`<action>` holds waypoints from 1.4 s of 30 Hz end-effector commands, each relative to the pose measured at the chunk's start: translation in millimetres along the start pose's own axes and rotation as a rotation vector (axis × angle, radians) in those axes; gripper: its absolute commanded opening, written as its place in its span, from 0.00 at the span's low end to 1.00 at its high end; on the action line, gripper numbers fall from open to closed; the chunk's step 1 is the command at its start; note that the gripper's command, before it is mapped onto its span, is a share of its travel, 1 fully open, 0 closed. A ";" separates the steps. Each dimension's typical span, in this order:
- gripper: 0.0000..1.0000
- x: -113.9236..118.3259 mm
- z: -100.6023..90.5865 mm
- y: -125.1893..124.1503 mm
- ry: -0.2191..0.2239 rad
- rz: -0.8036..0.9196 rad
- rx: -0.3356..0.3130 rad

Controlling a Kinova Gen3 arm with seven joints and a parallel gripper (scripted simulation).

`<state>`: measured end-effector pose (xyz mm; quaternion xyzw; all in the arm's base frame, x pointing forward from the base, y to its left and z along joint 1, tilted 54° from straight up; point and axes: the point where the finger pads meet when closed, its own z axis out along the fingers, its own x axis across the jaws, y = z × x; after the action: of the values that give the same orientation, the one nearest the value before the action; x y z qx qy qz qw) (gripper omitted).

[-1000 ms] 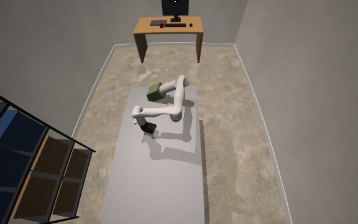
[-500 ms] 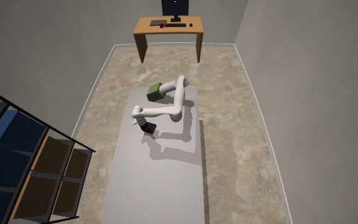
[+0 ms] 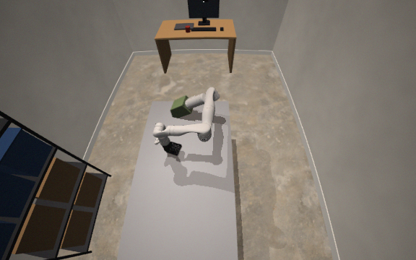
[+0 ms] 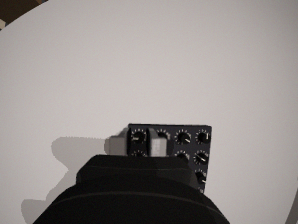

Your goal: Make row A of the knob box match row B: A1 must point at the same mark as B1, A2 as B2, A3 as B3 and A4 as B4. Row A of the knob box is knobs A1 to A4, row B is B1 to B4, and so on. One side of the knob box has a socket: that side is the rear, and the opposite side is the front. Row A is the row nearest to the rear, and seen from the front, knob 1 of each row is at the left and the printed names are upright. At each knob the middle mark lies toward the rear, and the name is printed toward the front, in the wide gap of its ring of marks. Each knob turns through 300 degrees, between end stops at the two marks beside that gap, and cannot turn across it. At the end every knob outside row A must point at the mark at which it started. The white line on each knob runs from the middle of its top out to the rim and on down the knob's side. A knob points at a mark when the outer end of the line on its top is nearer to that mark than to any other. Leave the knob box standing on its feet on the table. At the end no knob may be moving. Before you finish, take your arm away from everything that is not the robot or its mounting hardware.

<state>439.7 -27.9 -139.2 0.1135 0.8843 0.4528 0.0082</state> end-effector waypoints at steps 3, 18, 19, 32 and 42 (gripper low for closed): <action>0.46 -0.5 -1.1 -0.2 -0.002 0.000 0.001; 0.46 -0.5 -14.5 -0.3 -0.002 0.000 0.001; 0.46 -0.5 -17.4 -0.3 -0.002 0.000 0.001; 0.46 -0.5 -39.1 -0.3 -0.002 0.000 0.001; 0.46 -0.5 -39.1 -0.3 -0.002 0.000 0.001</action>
<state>435.3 -58.3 -116.8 0.1135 0.8843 0.4528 0.0082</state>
